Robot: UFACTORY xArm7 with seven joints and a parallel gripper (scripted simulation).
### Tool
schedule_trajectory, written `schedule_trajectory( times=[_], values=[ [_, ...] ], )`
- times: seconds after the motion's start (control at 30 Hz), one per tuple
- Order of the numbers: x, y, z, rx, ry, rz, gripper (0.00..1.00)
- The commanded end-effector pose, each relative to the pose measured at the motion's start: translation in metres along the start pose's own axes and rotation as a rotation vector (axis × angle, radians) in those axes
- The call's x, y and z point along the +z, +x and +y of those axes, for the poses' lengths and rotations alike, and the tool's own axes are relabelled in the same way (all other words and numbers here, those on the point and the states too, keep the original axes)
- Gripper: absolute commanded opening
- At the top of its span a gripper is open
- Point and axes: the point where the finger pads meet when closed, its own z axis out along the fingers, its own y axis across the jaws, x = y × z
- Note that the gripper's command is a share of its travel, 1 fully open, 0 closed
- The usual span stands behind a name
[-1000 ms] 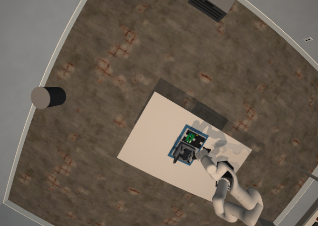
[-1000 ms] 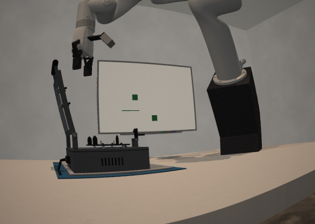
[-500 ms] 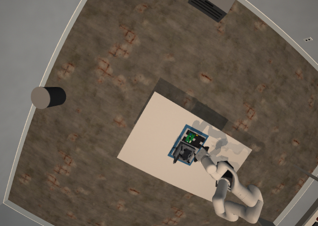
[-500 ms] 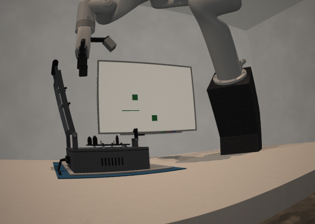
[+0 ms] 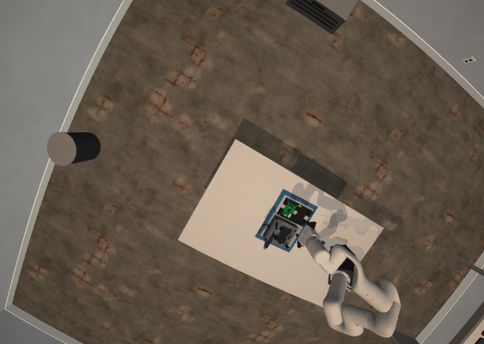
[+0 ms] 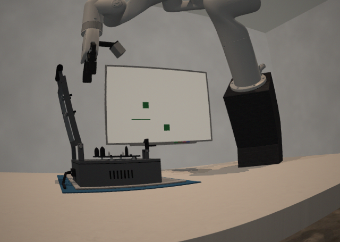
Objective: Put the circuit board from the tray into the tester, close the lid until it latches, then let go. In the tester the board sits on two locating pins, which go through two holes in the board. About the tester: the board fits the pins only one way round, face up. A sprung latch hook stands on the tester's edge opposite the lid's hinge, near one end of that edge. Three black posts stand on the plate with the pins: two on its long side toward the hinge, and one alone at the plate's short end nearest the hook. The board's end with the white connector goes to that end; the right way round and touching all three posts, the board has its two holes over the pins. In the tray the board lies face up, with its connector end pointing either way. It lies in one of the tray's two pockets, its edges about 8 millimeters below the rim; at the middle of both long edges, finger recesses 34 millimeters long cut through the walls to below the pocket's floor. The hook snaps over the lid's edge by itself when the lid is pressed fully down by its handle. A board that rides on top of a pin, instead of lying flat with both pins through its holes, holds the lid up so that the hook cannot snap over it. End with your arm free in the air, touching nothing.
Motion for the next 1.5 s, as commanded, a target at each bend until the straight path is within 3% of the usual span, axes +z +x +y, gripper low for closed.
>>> schedule_trajectory(
  times=[0.0, 0.23, 0.43, 0.53, 0.63, 1.03, 1.1, 1.2, 1.47],
  values=[
    [-0.001, -0.001, -0.001, -0.006, 0.002, -0.003, 1.00],
    [0.016, 0.004, -0.001, -0.006, 0.002, -0.003, 1.00],
    [0.060, 0.015, -0.001, -0.006, 0.002, -0.003, 1.00],
    [0.066, 0.016, -0.001, -0.006, 0.002, -0.003, 1.00],
    [0.094, 0.024, -0.001, -0.006, 0.002, -0.003, 1.00],
    [0.164, 0.042, -0.002, -0.006, 0.002, -0.003, 1.00],
    [0.164, 0.042, -0.002, -0.006, 0.002, -0.003, 1.00],
    [0.190, 0.048, -0.002, -0.006, 0.002, -0.003, 1.00],
    [0.233, 0.060, -0.002, -0.006, 0.002, -0.003, 1.00]
  ],
)
